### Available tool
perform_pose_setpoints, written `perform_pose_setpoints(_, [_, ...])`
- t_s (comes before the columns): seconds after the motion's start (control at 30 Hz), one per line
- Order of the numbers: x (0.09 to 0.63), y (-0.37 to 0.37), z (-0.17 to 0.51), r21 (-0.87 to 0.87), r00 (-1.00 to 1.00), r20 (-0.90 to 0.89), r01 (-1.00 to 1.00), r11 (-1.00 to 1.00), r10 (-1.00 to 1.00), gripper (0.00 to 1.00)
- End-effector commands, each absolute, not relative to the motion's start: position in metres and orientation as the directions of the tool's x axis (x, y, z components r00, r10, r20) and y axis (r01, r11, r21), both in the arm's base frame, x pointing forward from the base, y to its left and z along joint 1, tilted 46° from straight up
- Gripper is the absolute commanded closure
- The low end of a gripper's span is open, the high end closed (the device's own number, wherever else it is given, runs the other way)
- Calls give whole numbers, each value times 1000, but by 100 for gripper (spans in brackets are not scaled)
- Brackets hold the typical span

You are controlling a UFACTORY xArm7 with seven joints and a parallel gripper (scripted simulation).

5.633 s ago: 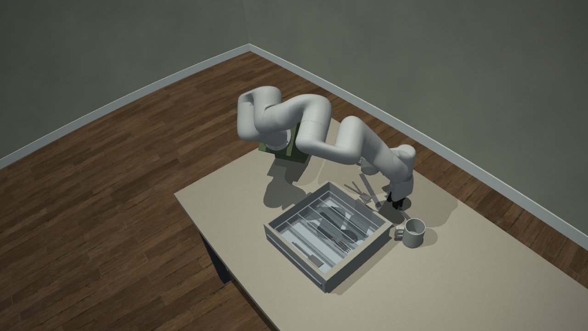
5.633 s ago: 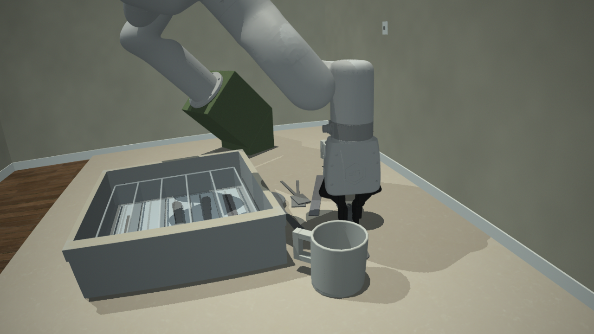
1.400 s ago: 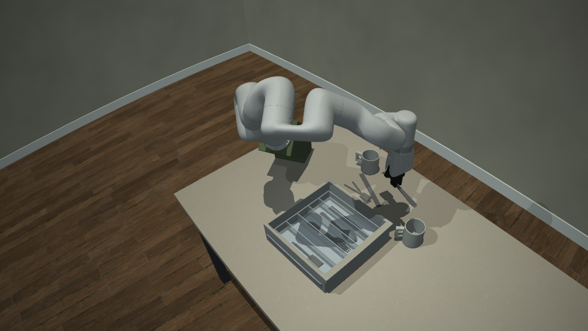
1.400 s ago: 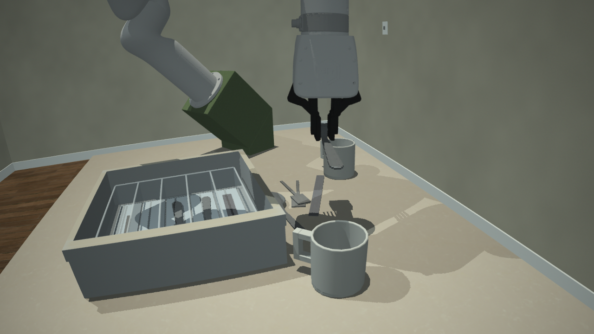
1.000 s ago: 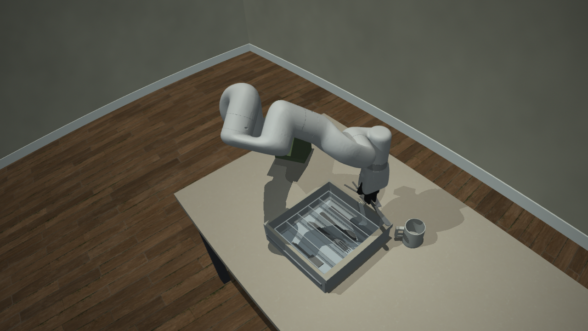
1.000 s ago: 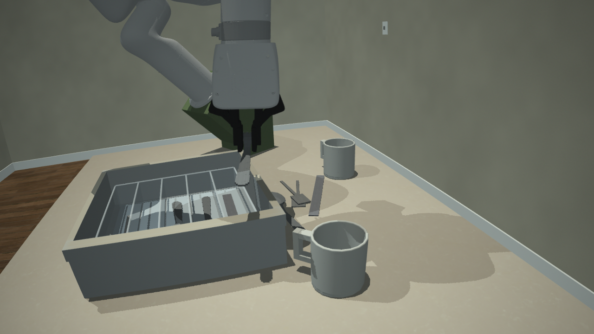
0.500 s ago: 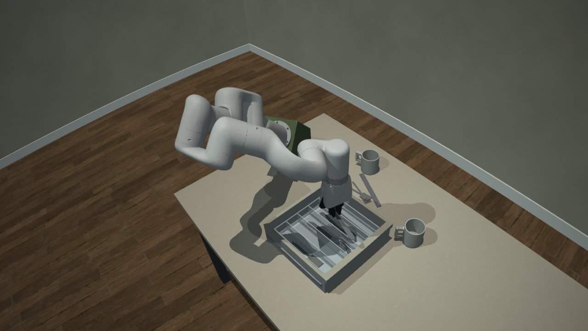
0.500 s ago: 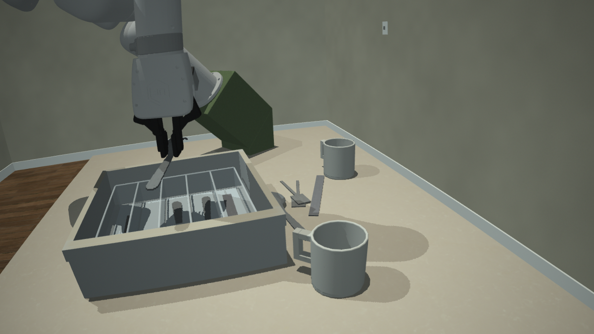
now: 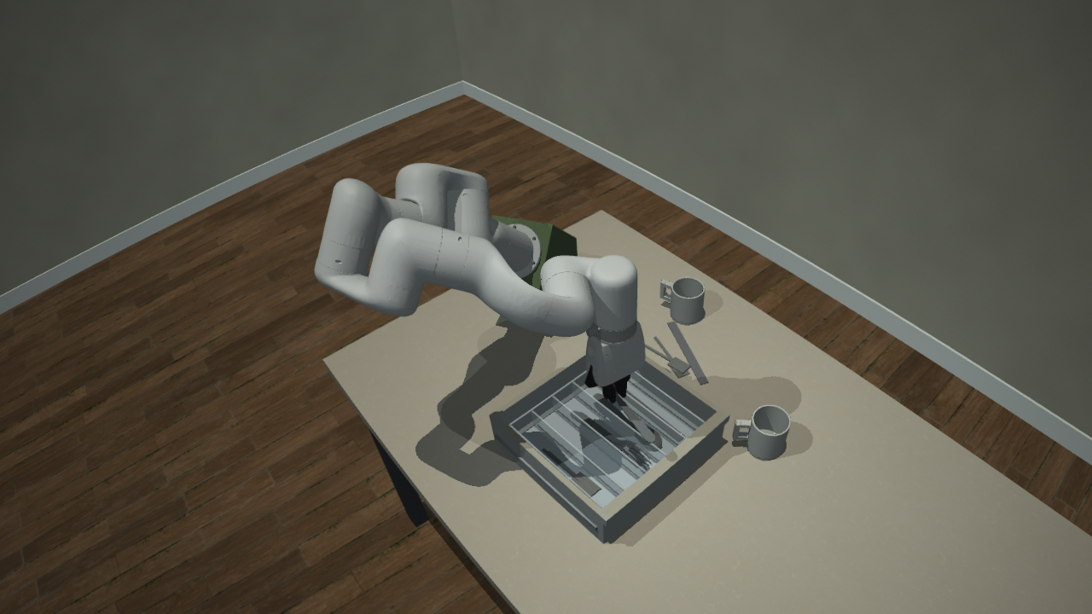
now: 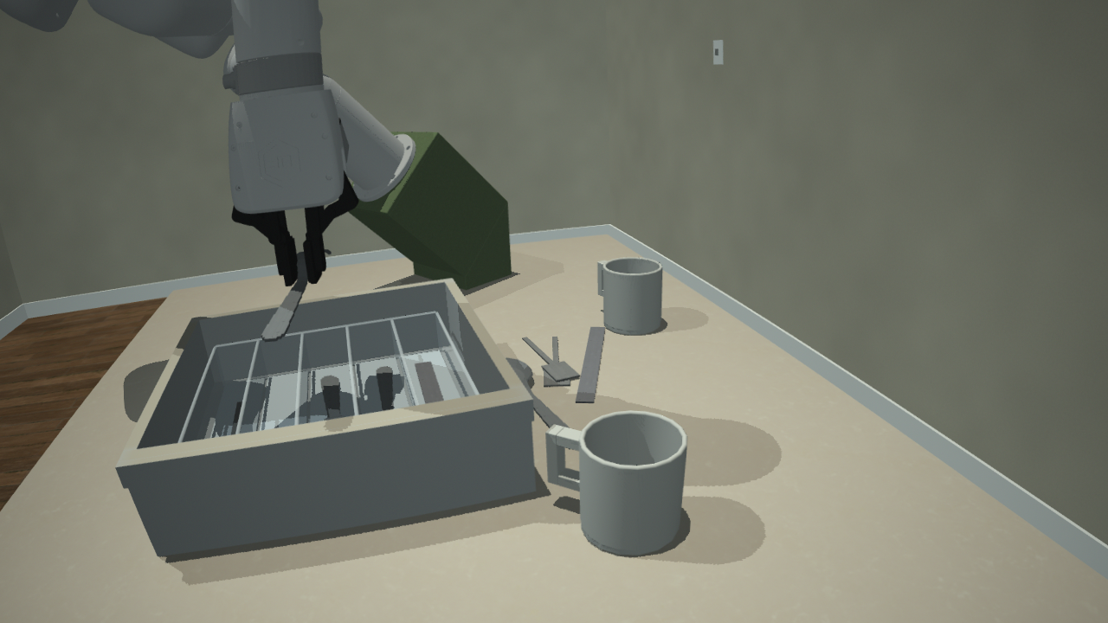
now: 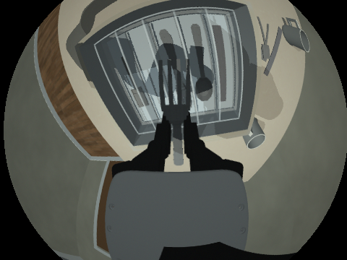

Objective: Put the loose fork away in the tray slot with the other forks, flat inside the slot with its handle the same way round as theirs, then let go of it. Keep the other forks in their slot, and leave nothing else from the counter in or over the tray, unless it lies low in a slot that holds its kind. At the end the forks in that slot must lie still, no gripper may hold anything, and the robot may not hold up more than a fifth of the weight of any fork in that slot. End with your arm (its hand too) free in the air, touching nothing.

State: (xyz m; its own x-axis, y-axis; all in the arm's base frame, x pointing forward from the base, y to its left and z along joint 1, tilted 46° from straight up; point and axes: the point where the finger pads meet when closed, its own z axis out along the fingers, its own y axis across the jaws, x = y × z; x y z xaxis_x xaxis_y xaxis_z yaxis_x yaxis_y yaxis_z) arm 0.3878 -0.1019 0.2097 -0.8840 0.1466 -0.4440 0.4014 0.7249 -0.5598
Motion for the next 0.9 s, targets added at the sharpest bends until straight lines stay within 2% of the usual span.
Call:
perform_pose_setpoints(0.0, [388, -101, 212, -597, -918, -391, 313, 739, 73, 97])
perform_pose_setpoints(0.43, [388, -100, 219, -709, -953, -67, -162, 686, -294, 97])
perform_pose_setpoints(0.87, [388, -99, 225, -635, -688, 349, -673, 379, -637, 97])
